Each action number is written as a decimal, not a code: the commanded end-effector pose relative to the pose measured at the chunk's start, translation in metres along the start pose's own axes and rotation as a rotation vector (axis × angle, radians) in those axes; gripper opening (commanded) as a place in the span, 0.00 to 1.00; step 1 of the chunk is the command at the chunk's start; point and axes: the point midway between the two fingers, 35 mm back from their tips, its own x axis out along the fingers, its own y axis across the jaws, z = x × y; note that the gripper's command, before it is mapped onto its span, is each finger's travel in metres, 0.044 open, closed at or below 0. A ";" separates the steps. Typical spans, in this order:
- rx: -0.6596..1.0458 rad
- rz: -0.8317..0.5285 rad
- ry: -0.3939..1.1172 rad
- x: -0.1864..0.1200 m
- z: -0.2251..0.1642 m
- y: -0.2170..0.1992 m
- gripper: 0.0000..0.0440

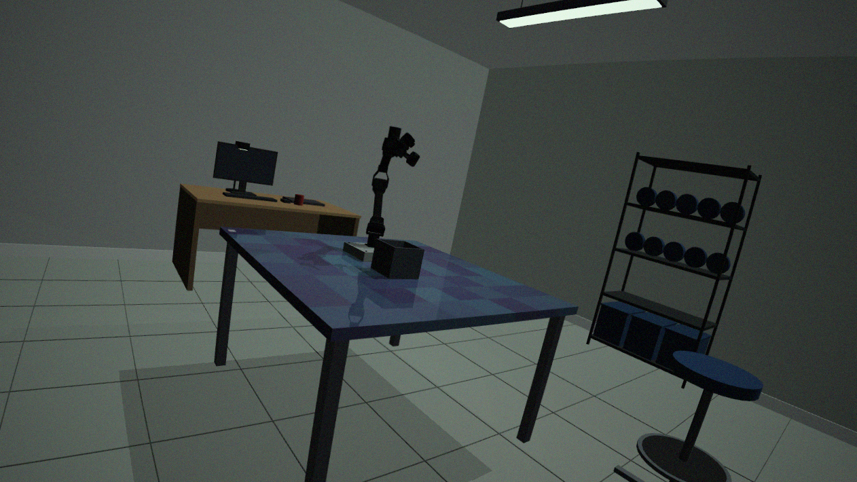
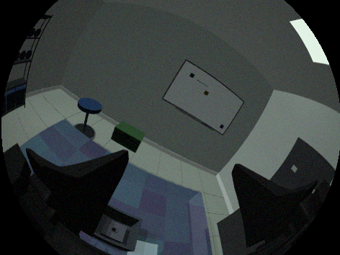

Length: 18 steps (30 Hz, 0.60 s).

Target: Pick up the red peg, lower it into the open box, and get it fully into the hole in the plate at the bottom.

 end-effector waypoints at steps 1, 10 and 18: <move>0.121 0.059 0.070 0.008 -0.018 0.016 1.00; 0.359 0.174 0.226 0.018 -0.053 0.053 1.00; 0.558 0.255 0.394 0.020 -0.082 0.089 1.00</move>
